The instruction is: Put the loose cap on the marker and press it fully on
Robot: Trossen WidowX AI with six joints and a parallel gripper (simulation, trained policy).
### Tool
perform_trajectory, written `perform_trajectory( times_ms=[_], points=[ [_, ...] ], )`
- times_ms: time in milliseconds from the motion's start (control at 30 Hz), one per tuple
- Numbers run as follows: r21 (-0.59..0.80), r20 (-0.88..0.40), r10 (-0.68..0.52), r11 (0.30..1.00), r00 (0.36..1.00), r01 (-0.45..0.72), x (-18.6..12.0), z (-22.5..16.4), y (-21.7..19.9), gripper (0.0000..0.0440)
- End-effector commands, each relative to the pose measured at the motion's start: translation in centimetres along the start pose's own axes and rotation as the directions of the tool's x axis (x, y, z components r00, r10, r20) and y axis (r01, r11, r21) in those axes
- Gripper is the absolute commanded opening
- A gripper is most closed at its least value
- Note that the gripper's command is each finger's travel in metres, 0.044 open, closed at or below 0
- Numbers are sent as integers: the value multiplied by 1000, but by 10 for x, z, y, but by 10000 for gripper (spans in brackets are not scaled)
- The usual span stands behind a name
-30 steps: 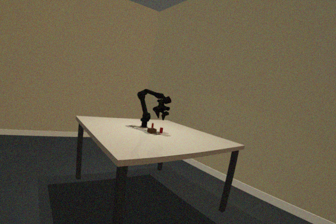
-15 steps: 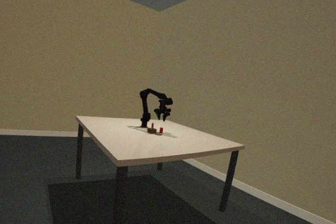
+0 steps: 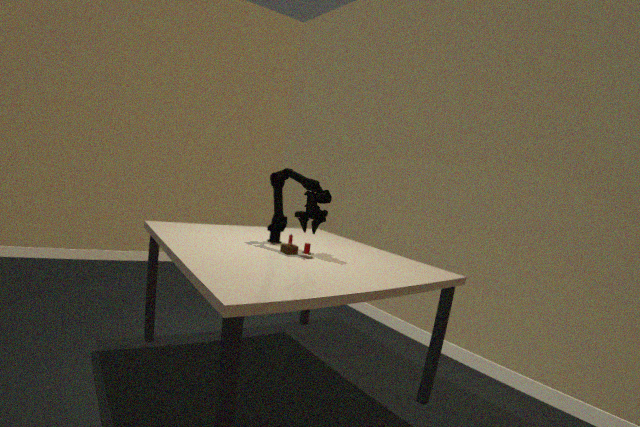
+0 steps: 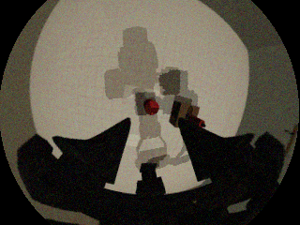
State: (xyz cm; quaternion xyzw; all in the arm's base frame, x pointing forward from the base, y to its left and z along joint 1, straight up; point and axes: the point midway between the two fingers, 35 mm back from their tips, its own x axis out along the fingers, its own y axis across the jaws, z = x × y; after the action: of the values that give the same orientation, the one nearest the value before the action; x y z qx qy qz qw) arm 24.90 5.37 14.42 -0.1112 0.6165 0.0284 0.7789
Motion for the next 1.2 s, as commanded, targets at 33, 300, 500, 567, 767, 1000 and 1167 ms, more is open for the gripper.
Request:
perform_trajectory(
  times_ms=[33, 300, 500, 567, 767, 1000, 1167],
  points=[
    [-5, -27, 26, 1000, 999, -26, 3, 3, 3, 328],
    [-8, -79, 71, 997, 994, -72, 11, 5, 6, 325],
    [-11, -114, 101, 995, 988, -103, 17, 6, 8, 321],
    [-13, -126, 110, 994, 986, -113, 19, 6, 8, 320],
    [-18, -158, 134, 990, 978, -138, 25, 6, 9, 314],
    [-27, -194, 153, 987, 969, -161, 33, 6, 8, 305],
    [-36, -217, 162, 984, 963, -174, 39, 5, 7, 297]
  ],
)
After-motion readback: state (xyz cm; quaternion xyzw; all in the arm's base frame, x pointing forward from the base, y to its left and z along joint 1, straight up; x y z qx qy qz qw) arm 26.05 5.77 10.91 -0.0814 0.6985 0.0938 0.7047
